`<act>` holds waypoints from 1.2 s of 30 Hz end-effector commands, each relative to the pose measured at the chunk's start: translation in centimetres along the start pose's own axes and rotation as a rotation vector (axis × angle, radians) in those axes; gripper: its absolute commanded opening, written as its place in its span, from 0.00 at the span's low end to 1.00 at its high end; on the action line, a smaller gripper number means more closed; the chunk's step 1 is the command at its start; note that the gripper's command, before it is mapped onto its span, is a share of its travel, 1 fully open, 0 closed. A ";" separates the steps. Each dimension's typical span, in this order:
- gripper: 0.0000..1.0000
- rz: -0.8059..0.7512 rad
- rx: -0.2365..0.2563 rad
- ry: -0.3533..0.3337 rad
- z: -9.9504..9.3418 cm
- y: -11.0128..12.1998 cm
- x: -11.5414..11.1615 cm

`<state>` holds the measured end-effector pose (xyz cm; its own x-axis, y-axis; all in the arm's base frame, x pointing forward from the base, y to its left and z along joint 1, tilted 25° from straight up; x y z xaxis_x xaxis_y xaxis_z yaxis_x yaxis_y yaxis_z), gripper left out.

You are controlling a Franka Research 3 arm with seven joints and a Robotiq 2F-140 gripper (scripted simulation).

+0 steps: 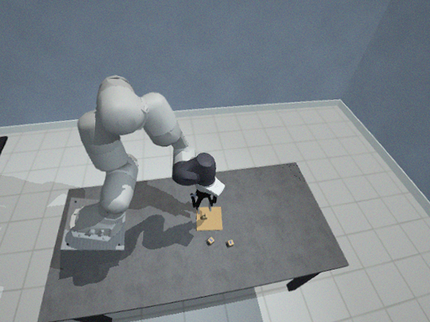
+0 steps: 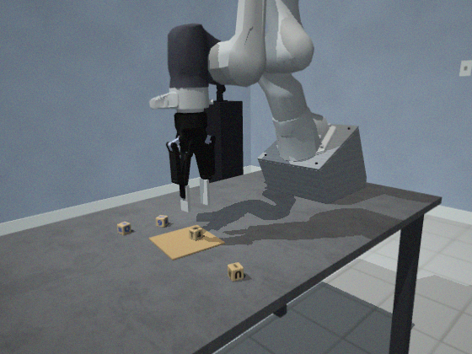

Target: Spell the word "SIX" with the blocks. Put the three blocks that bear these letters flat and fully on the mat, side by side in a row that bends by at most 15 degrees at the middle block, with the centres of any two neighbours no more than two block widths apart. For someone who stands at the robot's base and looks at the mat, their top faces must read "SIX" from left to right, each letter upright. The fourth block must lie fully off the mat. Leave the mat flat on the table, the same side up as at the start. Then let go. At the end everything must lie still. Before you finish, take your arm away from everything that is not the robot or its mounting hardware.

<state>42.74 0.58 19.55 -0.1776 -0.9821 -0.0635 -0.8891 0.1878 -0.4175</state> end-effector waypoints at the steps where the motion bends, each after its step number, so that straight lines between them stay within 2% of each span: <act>1: 0.37 -0.007 0.009 0.001 0.3 -0.3 0.0; 20: 0.37 -0.007 0.009 0.001 3.0 -0.3 0.0; 36: 0.37 -0.007 0.009 0.001 4.4 -0.3 0.1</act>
<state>44.51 0.36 15.57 -0.1790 -0.9819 -0.0626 -0.8906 0.1888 -0.4137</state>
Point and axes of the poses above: the point where the finger pads meet when closed, its own z axis out along the fingers, its own y axis across the jaws, x = y × z, the point moved 4 cm from there along -z, back along the fingers, and after that the axes turned 11 degrees about z, right-handed, at the moved point
